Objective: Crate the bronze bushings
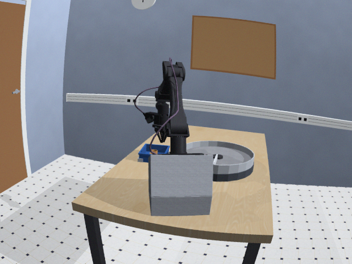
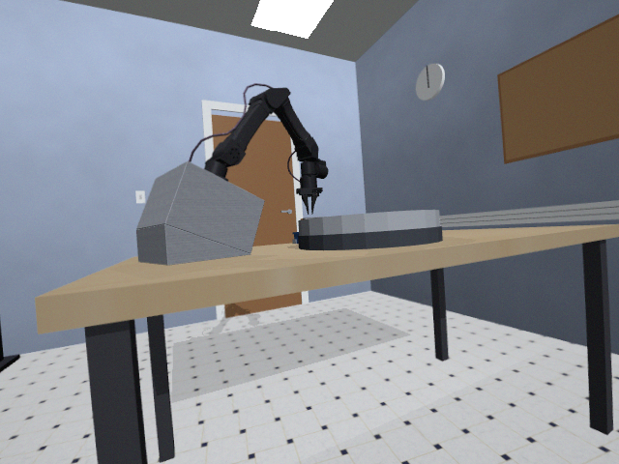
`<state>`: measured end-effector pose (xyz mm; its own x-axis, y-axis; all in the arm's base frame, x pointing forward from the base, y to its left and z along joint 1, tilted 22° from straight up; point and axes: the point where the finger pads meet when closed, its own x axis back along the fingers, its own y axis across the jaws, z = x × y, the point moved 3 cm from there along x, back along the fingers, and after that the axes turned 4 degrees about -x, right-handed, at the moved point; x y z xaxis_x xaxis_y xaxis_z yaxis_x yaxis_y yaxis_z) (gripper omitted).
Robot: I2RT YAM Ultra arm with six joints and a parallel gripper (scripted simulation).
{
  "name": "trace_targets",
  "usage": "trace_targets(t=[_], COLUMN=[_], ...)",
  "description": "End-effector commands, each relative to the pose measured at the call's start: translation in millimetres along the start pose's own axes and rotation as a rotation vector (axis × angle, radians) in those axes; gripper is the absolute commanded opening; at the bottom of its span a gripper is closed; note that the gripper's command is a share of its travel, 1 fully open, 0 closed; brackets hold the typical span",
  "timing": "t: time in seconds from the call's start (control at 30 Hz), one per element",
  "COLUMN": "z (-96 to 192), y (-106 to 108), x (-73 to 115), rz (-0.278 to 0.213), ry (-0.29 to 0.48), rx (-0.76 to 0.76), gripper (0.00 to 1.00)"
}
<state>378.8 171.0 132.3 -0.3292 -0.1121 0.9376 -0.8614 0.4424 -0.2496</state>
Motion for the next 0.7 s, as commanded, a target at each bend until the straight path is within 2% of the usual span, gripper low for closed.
trace_targets(t=[0.0, 0.27, 0.33, 0.67], z=[17.4, 77.8, 77.8, 167.7], y=[-4.7, 0.8, 0.8, 9.0], x=[6.8, 4.1, 4.1, 0.6], rz=[0.023, 0.016, 0.016, 0.006], ry=[-0.049, -0.051, -0.051, -0.055], rx=[-0.173, -0.537, -0.537, -1.083], gripper=[0.15, 0.15, 0.15, 0.15])
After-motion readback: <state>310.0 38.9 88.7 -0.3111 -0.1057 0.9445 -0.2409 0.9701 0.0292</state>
